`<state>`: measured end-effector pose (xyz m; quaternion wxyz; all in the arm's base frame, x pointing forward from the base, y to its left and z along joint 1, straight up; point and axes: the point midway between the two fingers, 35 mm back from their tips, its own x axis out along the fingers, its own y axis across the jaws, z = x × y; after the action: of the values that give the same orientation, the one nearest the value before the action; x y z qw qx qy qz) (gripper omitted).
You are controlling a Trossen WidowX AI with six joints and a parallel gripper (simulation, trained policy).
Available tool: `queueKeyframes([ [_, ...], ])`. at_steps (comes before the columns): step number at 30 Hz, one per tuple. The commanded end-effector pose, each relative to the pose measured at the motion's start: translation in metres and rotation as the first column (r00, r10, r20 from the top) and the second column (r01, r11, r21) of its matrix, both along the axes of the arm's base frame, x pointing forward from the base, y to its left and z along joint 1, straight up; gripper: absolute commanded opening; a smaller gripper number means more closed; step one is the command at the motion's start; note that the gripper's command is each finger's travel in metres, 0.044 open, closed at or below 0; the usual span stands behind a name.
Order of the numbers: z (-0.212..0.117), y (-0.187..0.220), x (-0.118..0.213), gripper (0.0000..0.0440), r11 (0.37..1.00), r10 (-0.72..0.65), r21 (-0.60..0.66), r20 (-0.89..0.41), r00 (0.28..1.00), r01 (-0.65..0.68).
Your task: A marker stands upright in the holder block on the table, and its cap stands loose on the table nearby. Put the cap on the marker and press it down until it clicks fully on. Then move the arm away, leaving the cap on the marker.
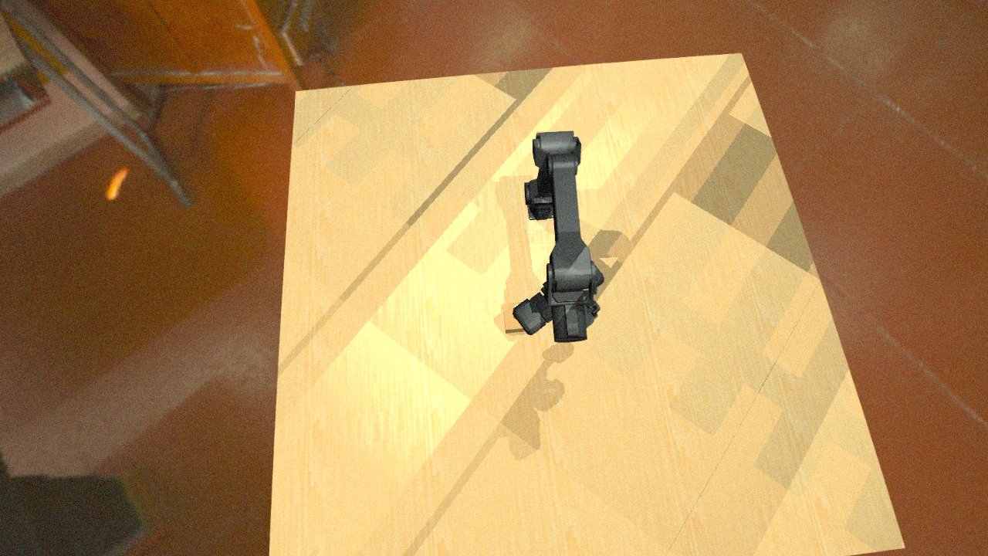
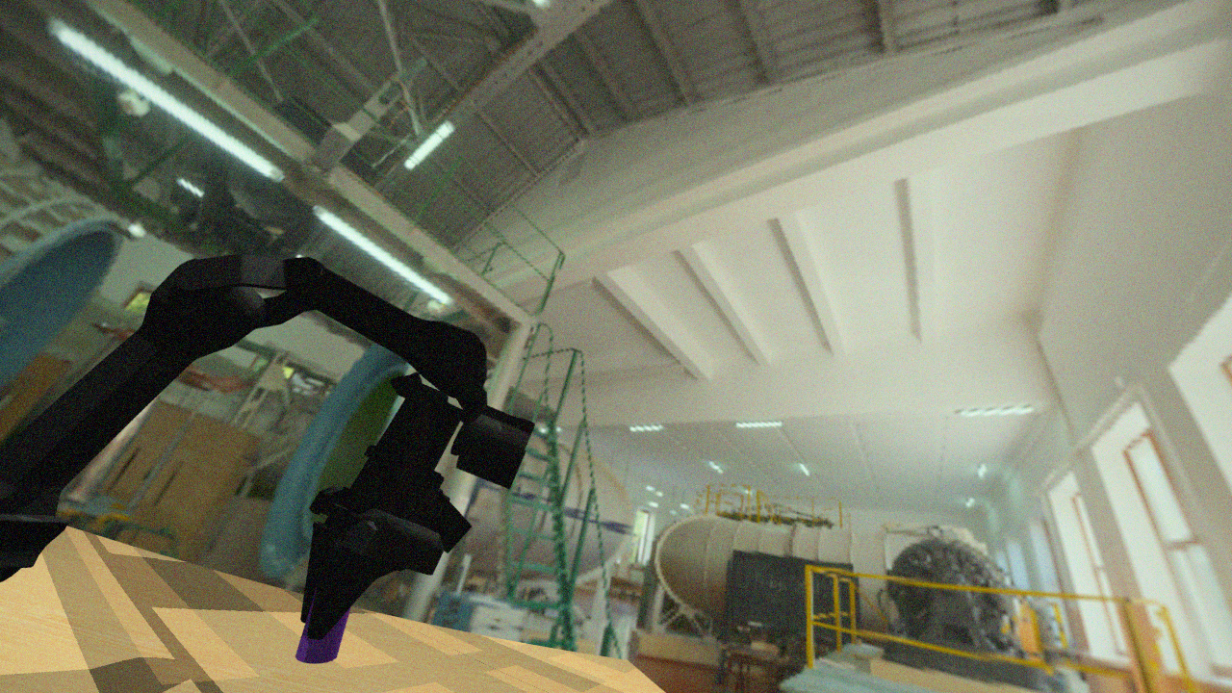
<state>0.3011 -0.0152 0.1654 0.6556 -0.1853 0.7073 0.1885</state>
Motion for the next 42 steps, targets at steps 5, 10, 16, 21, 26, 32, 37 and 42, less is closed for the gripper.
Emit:
queueKeyframes([
  [5, 0.008, -0.033, -0.008, 0.0000, 0.999, -0.052, 0.010, 0.001, 0.999, 0.052],
  [10, 0.010, -0.052, -0.013, 0.0000, 0.996, -0.086, 0.010, 0.002, 0.996, 0.086],
  [16, 0.011, -0.071, -0.018, 0.0000, 0.993, -0.121, 0.013, 0.001, 0.993, 0.121],
  [21, 0.008, -0.077, -0.020, 0.0000, 0.991, -0.136, 0.021, -0.003, 0.991, 0.136],
  [26, -0.002, -0.078, -0.020, 0.0000, 0.990, -0.140, 0.033, -0.020, 0.990, 0.141],
  [32, -0.013, -0.078, -0.020, 0.0000, 0.989, -0.140, 0.041, -0.035, 0.990, 0.141],
  [37, -0.024, -0.078, -0.021, 0.0000, 0.990, -0.134, 0.046, -0.047, 0.990, 0.136],
  [42, -0.037, -0.078, -0.022, 0.0000, 0.991, -0.118, 0.057, -0.060, 0.991, 0.122],
])
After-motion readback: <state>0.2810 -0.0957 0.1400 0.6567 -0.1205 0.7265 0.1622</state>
